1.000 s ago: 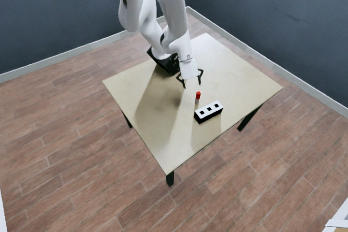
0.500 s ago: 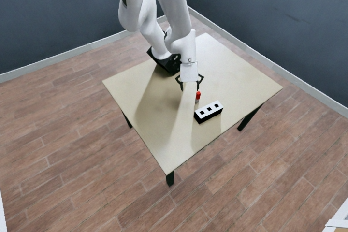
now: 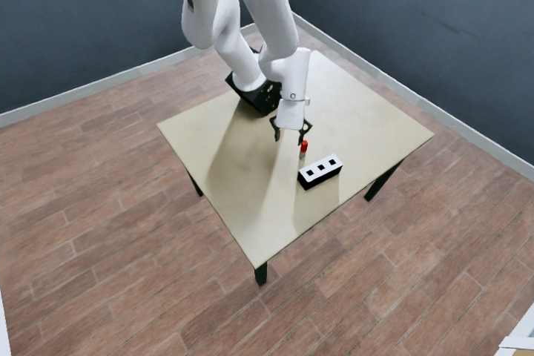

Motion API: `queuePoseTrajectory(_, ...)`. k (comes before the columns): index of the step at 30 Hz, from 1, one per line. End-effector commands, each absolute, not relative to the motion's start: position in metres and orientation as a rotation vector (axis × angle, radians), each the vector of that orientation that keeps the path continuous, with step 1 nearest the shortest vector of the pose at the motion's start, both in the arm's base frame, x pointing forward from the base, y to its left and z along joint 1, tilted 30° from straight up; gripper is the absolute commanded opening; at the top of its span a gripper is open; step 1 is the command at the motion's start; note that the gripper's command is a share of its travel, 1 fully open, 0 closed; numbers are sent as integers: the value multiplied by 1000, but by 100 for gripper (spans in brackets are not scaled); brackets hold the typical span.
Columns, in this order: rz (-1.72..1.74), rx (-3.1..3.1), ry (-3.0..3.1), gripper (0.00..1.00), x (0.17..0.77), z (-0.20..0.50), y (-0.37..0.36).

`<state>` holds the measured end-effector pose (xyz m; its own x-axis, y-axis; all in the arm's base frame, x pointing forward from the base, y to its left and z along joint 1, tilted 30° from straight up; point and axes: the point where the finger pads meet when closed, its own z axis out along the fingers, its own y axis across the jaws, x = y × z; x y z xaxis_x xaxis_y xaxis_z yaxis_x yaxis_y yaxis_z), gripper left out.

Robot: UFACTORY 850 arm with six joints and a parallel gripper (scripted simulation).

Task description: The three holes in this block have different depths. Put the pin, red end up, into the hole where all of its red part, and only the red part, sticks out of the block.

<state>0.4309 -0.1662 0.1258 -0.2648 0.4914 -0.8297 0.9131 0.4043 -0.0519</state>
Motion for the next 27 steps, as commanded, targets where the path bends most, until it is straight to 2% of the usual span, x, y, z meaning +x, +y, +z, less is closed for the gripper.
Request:
queuePoseTrajectory(1, -719, 1227, 1888, 100, 432, 128, -169)
queuePoseTrajectory(6, -719, 1227, 1888, 100, 432, 128, -169)
queuePoseTrajectory(7, -732, 1523, 1696, 100, 436, 142, -176)
queuePoseTrajectory(23, -732, 1524, 1695, 100, 436, 142, -176)
queuePoseTrajectory(24, -709, 1810, 1488, 100, 439, 152, -171)
queuePoseTrajectory(27, -709, 1813, 1485, 100, 439, 152, -171)
